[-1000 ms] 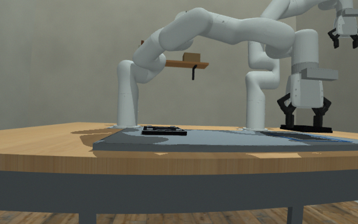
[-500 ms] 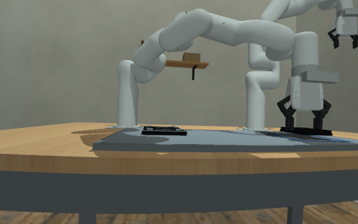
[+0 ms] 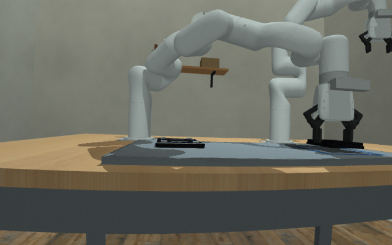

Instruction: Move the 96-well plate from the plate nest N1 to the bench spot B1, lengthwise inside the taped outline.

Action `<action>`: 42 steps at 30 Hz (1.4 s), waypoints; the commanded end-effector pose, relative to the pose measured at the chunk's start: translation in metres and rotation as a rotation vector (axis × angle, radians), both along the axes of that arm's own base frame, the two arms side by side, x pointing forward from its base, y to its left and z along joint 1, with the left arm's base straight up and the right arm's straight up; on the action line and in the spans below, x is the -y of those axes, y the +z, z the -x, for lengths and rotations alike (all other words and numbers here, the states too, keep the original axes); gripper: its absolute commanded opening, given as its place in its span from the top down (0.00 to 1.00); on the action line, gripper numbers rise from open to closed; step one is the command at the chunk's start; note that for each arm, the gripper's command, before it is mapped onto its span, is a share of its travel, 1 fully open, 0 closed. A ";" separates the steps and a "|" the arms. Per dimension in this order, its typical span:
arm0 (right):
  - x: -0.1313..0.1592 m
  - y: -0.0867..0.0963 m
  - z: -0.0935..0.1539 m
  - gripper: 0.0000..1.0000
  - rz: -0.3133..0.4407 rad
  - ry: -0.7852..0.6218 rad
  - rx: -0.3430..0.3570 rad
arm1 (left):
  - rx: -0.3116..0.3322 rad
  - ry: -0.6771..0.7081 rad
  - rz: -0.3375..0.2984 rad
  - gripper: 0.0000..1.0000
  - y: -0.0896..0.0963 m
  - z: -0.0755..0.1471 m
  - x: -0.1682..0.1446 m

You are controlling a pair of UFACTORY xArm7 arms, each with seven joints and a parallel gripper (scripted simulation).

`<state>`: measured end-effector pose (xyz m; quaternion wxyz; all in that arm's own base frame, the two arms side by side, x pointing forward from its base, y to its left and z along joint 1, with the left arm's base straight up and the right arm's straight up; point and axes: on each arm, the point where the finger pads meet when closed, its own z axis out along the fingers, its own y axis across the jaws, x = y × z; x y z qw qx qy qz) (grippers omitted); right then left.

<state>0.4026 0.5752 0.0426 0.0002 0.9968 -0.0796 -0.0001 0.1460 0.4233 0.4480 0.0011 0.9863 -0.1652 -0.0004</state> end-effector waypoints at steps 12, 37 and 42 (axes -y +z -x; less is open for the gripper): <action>-0.001 0.001 -0.001 1.00 -0.005 0.000 0.003 | 0.001 0.000 -0.003 0.00 0.001 0.000 0.000; -0.001 -0.003 -0.001 1.00 -0.005 0.000 0.003 | 0.001 0.000 -0.003 0.00 0.001 0.000 0.000; -0.001 -0.004 -0.001 1.00 -0.005 0.000 0.003 | 0.001 0.000 -0.003 0.00 0.001 0.000 0.000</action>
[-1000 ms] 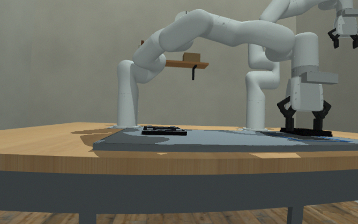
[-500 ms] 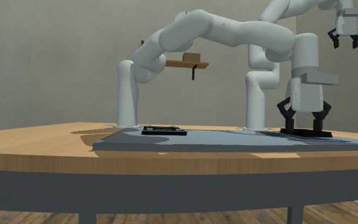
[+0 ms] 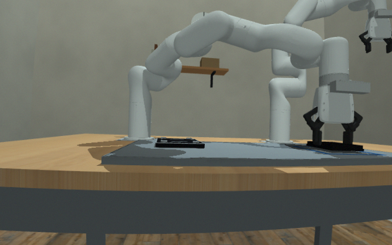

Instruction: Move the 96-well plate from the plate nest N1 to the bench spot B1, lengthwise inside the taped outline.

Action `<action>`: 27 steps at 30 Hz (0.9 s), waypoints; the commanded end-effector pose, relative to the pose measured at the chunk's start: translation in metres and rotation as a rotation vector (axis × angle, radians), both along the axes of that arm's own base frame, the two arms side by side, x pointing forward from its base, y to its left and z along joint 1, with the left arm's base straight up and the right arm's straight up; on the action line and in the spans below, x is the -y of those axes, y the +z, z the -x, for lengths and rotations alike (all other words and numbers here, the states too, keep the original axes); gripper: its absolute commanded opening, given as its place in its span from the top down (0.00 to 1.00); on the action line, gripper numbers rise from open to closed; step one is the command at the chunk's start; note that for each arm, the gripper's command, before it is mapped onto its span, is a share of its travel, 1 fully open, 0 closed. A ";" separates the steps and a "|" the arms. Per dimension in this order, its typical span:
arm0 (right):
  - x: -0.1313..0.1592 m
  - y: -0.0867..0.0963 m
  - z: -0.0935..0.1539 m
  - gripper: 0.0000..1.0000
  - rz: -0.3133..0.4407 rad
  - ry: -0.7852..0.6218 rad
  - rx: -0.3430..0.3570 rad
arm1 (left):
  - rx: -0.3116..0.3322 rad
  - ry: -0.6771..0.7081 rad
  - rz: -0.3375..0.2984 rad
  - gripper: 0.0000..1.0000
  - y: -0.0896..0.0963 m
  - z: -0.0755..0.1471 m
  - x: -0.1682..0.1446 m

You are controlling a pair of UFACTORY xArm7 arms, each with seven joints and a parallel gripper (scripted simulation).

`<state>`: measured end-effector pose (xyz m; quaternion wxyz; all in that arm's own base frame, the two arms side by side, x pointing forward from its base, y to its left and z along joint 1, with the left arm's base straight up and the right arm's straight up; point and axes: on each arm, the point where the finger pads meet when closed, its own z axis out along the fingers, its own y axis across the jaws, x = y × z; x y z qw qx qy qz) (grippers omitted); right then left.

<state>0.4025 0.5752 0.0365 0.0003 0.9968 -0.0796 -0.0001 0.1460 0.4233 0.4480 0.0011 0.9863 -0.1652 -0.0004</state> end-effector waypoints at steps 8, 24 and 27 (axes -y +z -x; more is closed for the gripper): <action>-0.001 0.001 -0.001 1.00 -0.005 0.000 0.003 | 0.001 0.000 -0.003 0.00 0.001 0.000 0.000; -0.001 -0.001 -0.001 1.00 -0.005 0.000 0.003 | 0.001 0.000 -0.003 0.00 0.001 0.000 0.000; -0.001 -0.002 -0.001 0.00 -0.005 0.000 0.003 | 0.001 0.000 -0.003 0.00 0.001 0.000 0.000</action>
